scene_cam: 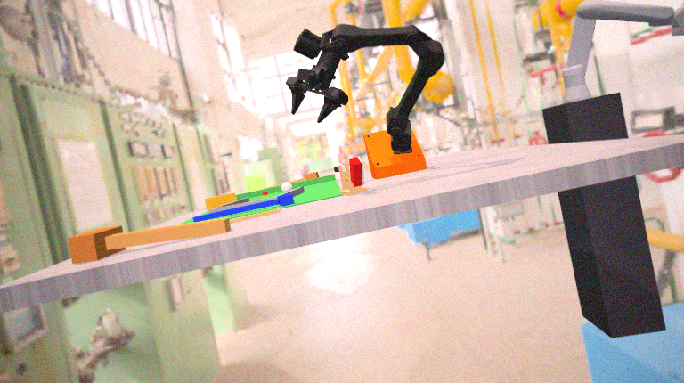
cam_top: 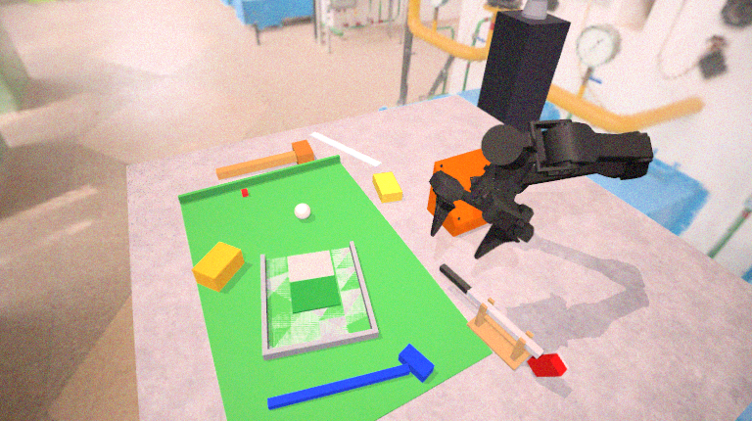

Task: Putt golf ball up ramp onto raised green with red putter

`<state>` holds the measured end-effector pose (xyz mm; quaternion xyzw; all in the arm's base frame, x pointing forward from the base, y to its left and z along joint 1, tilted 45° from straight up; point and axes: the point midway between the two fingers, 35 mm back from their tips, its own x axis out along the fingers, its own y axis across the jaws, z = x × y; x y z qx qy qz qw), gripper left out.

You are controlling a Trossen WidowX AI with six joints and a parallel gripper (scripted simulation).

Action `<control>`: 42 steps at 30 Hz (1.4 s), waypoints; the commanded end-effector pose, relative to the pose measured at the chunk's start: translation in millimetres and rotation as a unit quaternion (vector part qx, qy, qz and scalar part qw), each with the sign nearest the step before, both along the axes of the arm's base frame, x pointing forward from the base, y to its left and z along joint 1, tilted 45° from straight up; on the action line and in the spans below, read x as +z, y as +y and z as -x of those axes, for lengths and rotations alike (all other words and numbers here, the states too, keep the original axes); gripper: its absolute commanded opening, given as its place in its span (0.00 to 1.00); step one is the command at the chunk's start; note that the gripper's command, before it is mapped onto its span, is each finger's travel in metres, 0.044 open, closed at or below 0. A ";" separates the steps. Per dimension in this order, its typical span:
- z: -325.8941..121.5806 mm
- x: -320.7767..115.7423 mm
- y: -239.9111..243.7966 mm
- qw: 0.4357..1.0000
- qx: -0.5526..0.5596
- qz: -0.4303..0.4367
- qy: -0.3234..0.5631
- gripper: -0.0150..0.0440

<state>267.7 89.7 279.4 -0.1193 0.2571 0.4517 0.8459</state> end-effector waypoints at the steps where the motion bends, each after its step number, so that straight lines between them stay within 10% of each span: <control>1: 14.6 -69.6 20.6 0.977 0.210 0.038 -0.007 1.00; 12: 50.2 -116.3 42.8 0.904 0.419 -0.007 -0.078 1.00; 42: 53.5 -138.6 70.7 0.904 0.421 -0.008 -0.079 1.00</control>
